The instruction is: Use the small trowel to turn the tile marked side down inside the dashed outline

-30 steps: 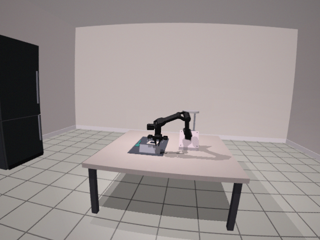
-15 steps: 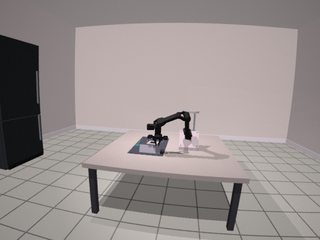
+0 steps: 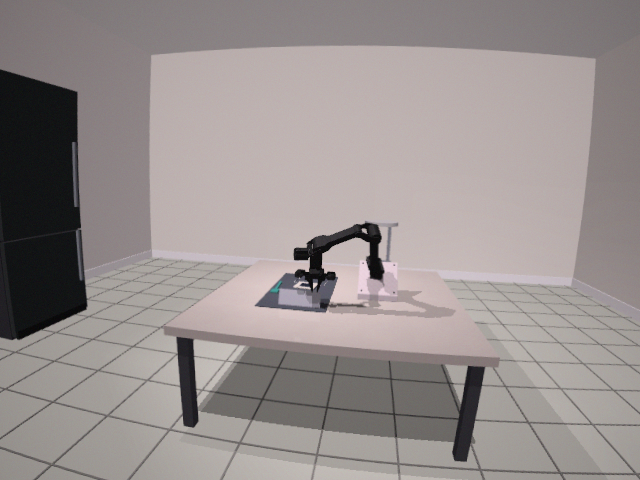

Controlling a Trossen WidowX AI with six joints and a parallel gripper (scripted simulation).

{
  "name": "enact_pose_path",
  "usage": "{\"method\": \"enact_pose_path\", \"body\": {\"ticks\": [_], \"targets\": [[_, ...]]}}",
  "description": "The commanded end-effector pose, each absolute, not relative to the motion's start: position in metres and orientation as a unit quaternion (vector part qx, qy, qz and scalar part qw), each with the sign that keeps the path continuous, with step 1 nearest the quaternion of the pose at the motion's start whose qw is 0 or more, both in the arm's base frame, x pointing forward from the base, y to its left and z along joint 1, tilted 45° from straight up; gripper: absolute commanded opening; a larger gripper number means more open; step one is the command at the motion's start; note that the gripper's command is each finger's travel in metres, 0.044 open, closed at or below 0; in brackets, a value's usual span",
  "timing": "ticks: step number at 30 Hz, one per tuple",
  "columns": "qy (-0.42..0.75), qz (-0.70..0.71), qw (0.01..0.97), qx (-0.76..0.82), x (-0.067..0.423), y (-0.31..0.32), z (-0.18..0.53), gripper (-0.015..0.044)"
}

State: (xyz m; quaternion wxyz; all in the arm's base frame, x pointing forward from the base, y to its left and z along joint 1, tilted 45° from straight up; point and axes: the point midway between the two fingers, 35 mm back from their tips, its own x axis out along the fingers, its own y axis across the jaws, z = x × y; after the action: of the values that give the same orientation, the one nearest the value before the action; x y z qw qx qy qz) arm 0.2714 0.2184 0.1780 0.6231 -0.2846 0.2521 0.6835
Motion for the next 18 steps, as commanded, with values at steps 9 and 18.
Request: {"method": "enact_pose_path", "body": {"ticks": [9,18], "targets": [[0.253,0.683,0.623,-0.285,0.269,0.236,0.199,0.0100],[0.252,0.684,0.623,-0.285,0.268,0.249,0.208,0.0100]]}}
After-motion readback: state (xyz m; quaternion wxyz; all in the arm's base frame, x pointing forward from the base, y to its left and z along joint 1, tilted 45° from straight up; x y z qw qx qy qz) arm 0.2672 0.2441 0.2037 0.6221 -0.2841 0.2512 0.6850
